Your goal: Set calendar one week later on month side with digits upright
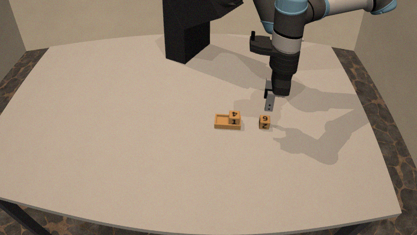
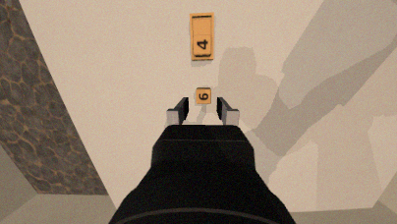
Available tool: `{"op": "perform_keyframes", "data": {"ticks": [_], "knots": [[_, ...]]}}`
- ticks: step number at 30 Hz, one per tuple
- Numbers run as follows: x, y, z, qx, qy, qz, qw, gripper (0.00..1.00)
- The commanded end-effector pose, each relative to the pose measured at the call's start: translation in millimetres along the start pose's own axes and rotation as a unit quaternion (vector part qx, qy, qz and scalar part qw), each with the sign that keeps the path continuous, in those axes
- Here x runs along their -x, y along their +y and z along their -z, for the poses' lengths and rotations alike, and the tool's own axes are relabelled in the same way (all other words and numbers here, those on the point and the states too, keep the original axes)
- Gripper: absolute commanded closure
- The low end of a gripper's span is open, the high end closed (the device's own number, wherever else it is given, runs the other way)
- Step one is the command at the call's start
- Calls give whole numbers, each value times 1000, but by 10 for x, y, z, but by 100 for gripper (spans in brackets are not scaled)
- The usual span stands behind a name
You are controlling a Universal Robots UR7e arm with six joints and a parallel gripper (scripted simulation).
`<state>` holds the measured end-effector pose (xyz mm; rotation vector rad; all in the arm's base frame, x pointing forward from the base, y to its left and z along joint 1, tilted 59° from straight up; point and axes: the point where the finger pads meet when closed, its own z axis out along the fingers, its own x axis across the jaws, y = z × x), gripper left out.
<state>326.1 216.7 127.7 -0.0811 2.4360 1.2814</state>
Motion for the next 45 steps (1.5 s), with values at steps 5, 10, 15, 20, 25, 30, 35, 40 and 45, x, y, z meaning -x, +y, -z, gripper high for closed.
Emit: {"op": "perform_keyframes", "data": {"ticks": [5, 10, 15, 20, 25, 30, 35, 40, 45], "knots": [[-10, 2, -5, 0, 0, 0, 1000, 13], [-10, 2, -5, 0, 0, 0, 1000, 13], [-14, 2, -11, 1, 0, 0, 1000, 13], [-24, 1, -29, 2, 1, -1, 1000, 13], [-25, 1, -60, 2, 1, -1, 1000, 13], [-26, 1, -110, 2, 1, -1, 1000, 13], [-27, 1, -147, 2, 1, -1, 1000, 13], [-30, 1, -217, 2, 2, -1, 1000, 13], [-32, 0, -289, 2, 2, -1, 1000, 13]]}}
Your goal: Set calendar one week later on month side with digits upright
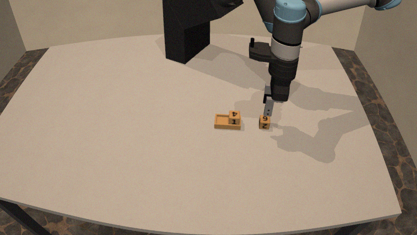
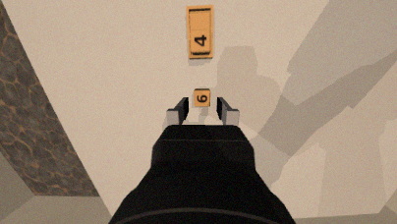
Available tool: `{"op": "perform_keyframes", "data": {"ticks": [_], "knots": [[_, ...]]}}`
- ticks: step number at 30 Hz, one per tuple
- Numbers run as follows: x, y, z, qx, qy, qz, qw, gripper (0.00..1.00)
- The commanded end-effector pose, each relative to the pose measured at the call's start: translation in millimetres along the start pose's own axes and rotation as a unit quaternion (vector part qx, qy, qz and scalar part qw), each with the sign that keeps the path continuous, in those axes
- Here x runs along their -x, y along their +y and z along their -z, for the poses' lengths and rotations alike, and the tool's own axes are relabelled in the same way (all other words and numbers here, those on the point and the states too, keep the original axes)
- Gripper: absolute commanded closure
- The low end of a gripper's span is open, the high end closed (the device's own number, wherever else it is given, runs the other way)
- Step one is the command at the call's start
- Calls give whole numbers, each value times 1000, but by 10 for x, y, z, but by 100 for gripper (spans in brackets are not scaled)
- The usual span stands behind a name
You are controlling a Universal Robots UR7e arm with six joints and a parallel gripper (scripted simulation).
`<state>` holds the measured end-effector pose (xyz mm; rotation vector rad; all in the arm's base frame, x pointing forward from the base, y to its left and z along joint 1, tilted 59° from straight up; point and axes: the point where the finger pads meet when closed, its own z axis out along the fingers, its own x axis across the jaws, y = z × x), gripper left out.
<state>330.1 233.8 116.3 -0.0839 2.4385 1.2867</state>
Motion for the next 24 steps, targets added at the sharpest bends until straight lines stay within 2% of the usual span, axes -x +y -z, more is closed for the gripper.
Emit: {"op": "perform_keyframes", "data": {"ticks": [1, 24], "knots": [[-7, -1, -96, 0, -1, -1, 1000, 13], [-12, -3, -285, 0, -1, -1, 1000, 13]]}}
